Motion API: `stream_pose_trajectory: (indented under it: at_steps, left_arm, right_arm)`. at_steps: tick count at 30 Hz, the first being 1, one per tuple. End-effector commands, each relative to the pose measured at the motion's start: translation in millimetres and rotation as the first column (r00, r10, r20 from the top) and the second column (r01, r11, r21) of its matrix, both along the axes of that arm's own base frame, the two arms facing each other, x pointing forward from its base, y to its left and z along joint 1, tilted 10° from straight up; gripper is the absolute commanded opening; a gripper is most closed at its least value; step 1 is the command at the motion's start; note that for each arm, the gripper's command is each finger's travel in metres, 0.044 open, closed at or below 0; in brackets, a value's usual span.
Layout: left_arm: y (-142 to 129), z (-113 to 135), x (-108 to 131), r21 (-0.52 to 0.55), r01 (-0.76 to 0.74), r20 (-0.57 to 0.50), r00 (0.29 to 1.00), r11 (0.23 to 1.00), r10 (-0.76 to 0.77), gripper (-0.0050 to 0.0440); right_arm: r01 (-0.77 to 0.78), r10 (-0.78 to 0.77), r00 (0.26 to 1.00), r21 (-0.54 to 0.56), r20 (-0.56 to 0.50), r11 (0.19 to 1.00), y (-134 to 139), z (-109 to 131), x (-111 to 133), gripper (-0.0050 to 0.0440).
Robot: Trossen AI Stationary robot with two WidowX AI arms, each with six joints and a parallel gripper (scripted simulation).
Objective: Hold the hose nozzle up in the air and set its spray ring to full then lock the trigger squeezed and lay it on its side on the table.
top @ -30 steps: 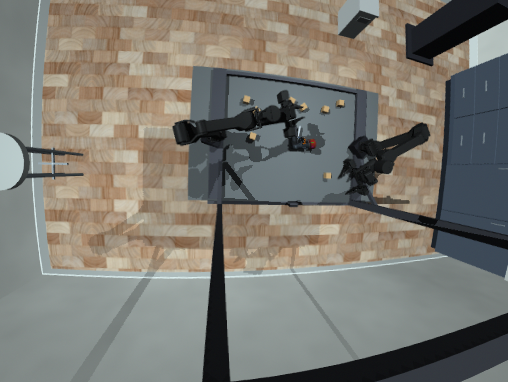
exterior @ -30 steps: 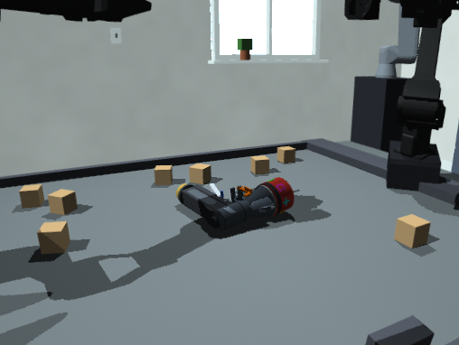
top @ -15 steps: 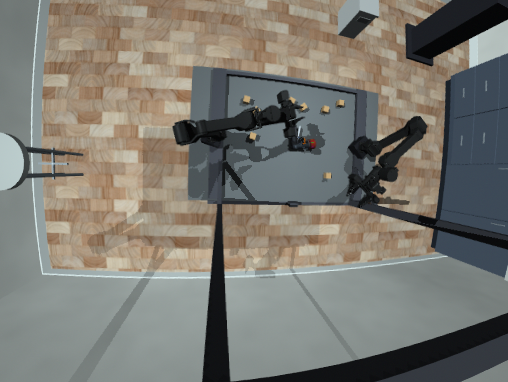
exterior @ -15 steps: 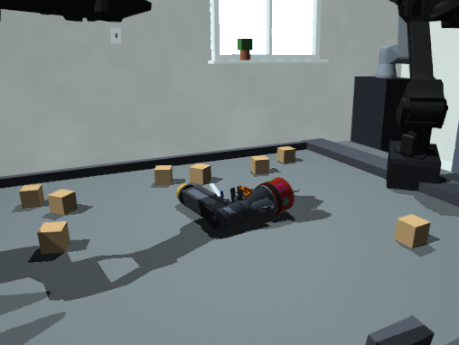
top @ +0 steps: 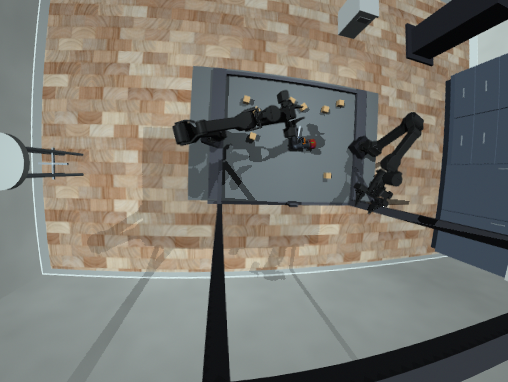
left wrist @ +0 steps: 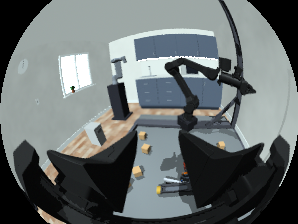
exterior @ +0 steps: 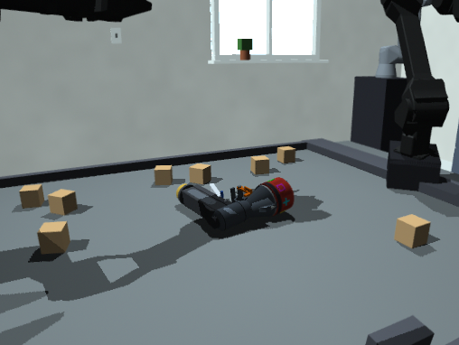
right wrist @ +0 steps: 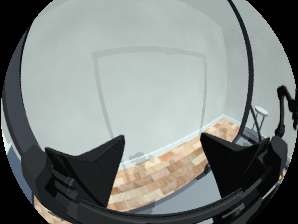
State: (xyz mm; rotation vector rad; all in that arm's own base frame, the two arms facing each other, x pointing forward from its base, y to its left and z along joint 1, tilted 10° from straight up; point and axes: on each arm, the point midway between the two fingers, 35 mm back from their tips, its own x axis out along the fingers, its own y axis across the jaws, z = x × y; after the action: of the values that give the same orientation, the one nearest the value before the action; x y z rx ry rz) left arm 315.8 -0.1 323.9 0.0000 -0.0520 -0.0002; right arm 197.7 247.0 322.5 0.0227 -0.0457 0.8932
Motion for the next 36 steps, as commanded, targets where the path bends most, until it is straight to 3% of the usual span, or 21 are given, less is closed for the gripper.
stream_pose_trajectory:
  at_steps: [1, 17, 21, 23, 26, 36]
  left_arm:
    - [0.2, 7.4, -1.4, -0.003, -0.002, 0.017, 1.000, 1.000, 0.002, 0.0370]
    - [0.2, 7.4, -1.4, -0.003, -0.002, 0.017, 1.000, 1.000, 0.002, 0.0370]
    - [-3.1, 2.9, 18.1, -0.116, 0.009, -0.069, 0.997, 0.993, -0.017, 0.0370]
    - [-3.1, 2.9, 18.1, -0.116, 0.009, -0.069, 0.997, 0.993, -0.017, 0.0370]
    - [-7.1, -6.8, 37.0, -0.240, -0.003, -0.166, 0.985, 0.971, -0.038, 0.0370]
    - [-21.4, -62.9, 83.4, -0.539, -0.196, -0.478, 0.872, 0.820, -0.106, 0.0370]
  right_arm:
    - [0.000, 0.000, 1.000, 0.016, 0.013, 1.000, -0.4, 7.9, -1.1, 0.0408]
    - [0.000, 0.000, 1.000, 0.016, 0.013, 1.000, -0.4, 7.9, -1.1, 0.0408]
    - [0.000, 0.000, 1.000, 0.016, 0.013, 1.000, -0.4, 7.9, -1.1, 0.0408]
    - [0.000, 0.000, 1.000, 0.016, 0.013, 1.000, -0.4, 7.9, -1.1, 0.0408]
    - [0.000, 0.000, 1.000, 0.016, 0.013, 1.000, -0.4, 7.9, -1.1, 0.0408]
    - [0.000, 0.000, 1.000, 0.016, 0.013, 1.000, -0.4, 7.9, -1.1, 0.0408]
